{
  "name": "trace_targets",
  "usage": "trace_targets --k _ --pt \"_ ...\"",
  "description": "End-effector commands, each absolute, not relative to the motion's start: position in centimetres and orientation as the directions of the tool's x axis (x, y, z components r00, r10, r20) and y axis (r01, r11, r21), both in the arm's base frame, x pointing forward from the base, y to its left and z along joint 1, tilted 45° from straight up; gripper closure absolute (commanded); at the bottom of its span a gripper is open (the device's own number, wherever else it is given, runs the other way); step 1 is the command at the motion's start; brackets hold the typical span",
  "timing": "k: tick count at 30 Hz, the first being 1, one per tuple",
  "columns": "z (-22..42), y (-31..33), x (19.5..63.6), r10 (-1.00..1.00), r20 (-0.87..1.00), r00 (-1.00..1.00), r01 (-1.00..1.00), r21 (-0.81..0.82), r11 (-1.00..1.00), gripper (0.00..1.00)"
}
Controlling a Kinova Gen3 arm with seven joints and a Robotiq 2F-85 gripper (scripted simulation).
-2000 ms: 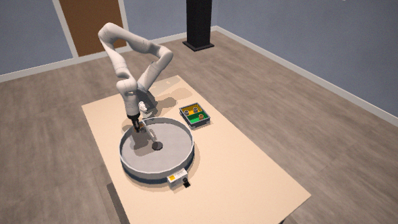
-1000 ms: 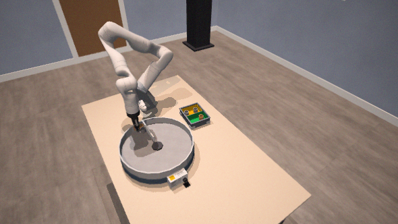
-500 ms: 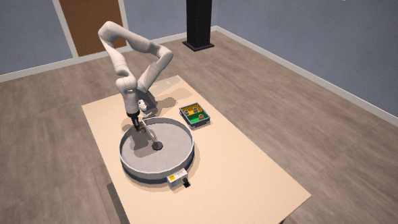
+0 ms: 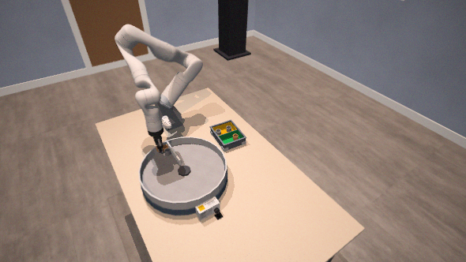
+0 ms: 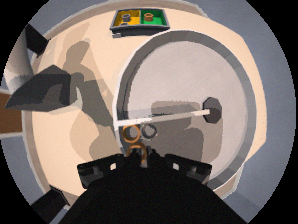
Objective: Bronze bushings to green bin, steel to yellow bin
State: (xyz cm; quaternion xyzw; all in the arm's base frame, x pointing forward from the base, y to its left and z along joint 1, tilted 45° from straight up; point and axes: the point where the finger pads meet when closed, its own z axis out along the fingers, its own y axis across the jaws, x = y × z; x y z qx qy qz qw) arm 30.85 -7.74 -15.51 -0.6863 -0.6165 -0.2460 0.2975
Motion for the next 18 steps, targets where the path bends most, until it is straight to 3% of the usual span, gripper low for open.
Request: trace_targets --k 1,18 --pt "-15.32 -8.01 30.88 0.700 0.705 0.115 0.993 -0.102 -0.061 1.00" --pt "-14.90 -8.43 30.90 0.700 0.705 0.115 0.993 -0.102 -0.061 1.00"
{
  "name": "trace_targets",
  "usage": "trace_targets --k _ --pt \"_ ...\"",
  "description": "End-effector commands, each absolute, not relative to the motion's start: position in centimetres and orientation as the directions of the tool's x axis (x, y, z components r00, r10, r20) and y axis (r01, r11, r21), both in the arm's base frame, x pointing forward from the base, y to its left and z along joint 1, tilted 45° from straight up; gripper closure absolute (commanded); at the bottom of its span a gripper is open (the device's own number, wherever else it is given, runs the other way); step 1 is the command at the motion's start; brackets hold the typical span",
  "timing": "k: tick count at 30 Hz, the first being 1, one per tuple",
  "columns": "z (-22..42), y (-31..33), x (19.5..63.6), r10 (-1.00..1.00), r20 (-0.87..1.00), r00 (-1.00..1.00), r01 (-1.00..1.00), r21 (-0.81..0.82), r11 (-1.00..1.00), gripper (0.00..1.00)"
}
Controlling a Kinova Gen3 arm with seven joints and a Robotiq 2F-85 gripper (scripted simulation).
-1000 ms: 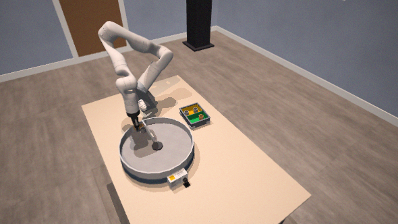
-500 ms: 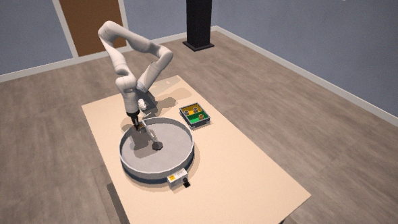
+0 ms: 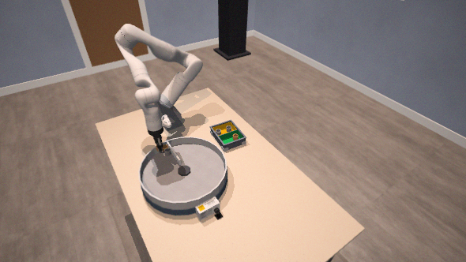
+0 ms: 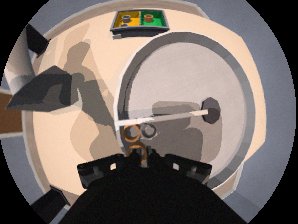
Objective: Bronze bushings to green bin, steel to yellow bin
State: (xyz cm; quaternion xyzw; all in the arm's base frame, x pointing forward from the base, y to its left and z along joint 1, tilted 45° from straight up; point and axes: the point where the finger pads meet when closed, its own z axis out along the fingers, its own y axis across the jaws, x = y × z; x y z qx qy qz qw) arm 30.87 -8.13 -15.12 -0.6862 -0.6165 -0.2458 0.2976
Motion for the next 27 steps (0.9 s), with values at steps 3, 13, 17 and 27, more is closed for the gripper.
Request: trace_targets --k 3,13,17,27 --pt "-14.9 -8.4 30.9 0.700 0.705 0.115 0.993 -0.102 -0.061 1.00" --pt "-13.0 -10.4 31.0 0.700 0.704 0.117 0.993 -0.103 -0.063 1.00" --pt "-12.4 -11.0 31.0 0.700 0.704 0.117 0.993 -0.103 -0.062 1.00" --pt "-10.6 -12.8 31.1 0.700 0.705 0.115 0.993 -0.102 -0.061 1.00"
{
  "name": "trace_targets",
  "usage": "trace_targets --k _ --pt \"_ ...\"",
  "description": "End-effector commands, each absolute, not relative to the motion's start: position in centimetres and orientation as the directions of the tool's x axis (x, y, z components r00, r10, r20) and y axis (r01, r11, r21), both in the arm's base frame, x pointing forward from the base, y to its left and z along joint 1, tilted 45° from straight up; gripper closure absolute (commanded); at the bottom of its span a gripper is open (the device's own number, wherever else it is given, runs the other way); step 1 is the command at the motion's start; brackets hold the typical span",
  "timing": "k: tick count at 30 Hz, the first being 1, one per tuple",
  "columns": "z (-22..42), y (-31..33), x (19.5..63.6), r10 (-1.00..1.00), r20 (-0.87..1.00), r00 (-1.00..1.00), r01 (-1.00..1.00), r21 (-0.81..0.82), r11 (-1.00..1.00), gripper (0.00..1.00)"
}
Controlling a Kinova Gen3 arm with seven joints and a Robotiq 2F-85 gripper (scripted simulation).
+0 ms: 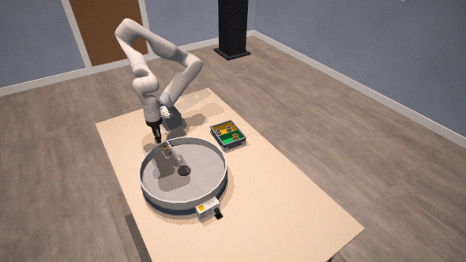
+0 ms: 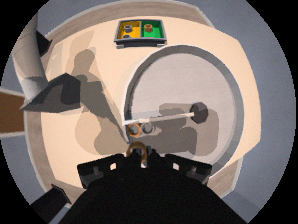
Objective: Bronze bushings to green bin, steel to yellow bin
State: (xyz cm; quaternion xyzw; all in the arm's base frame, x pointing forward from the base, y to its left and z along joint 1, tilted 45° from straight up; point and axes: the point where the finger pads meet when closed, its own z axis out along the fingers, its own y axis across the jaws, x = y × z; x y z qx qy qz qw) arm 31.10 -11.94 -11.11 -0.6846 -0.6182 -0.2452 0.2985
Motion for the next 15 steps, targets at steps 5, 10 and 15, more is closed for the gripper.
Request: trace_targets --k 5,10,15 --pt "-10.6 -12.8 31.1 0.700 0.705 0.115 0.993 -0.102 -0.061 1.00" --pt "-10.6 -12.8 31.1 0.700 0.705 0.115 0.993 -0.102 -0.061 1.00" --pt "-7.1 -9.0 32.0 0.701 0.703 0.120 0.992 -0.105 -0.064 1.00"
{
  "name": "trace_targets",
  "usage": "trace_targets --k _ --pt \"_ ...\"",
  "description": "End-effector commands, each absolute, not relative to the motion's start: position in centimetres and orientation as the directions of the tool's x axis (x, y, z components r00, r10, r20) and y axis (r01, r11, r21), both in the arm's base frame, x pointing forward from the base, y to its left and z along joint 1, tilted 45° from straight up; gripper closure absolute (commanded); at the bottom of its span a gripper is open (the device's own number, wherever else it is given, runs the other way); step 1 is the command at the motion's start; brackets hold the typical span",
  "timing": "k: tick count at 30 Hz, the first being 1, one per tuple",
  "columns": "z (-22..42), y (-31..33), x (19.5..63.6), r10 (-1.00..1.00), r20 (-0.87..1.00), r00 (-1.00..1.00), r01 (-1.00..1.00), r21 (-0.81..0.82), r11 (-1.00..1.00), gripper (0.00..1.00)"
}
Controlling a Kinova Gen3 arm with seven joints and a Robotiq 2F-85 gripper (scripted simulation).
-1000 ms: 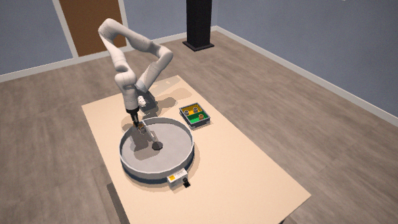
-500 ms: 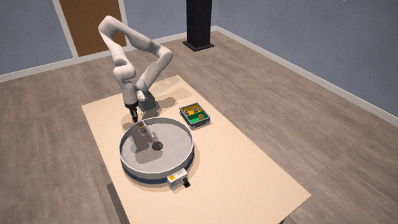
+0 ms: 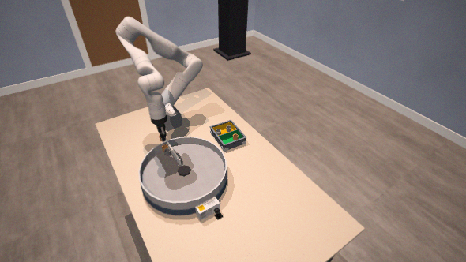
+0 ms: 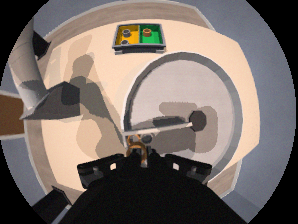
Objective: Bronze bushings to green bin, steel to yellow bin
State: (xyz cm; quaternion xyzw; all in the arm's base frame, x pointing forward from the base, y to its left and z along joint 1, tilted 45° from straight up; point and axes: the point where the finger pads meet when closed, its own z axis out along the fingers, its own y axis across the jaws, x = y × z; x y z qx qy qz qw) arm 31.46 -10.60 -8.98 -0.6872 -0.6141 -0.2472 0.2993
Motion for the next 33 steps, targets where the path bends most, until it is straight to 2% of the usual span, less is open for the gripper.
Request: trace_targets --k 1,33 --pt "-7.1 -9.0 32.0 0.701 0.703 0.120 0.992 -0.105 -0.064 1.00" --pt "5.5 3.3 35.2 0.700 0.704 0.117 0.993 -0.103 -0.063 1.00"
